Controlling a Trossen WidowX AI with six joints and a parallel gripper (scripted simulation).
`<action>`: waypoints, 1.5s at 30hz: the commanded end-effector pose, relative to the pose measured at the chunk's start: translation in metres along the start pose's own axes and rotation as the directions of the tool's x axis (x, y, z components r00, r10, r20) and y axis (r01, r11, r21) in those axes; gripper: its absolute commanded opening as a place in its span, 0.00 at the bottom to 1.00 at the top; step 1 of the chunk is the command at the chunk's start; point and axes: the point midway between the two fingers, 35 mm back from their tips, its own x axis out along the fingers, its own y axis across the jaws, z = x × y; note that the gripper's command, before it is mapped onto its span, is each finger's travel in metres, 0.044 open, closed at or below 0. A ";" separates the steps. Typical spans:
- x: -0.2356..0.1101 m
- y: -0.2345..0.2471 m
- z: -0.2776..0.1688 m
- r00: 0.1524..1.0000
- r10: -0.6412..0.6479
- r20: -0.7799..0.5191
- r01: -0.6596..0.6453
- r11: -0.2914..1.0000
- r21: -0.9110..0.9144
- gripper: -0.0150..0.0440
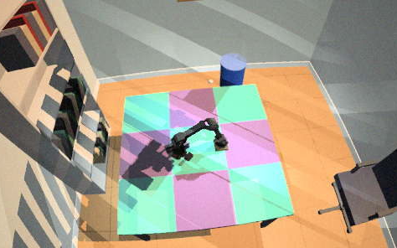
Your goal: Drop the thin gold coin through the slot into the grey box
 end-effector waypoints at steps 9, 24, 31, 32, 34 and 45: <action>-0.006 -0.009 -0.002 1.000 -0.009 0.006 0.006 0.955 0.296 0.25; -0.006 -0.029 -0.022 1.000 -0.011 0.005 0.009 0.955 0.298 0.25; -0.006 -0.041 -0.036 1.000 -0.014 0.004 0.012 0.953 0.302 0.25; -0.006 -0.043 -0.038 1.000 -0.014 0.004 0.013 0.953 0.303 0.25; -0.006 -0.046 -0.042 1.000 -0.016 0.002 0.015 0.952 0.305 0.25; -0.007 -0.062 -0.065 1.000 -0.020 -0.006 0.021 0.951 0.309 0.25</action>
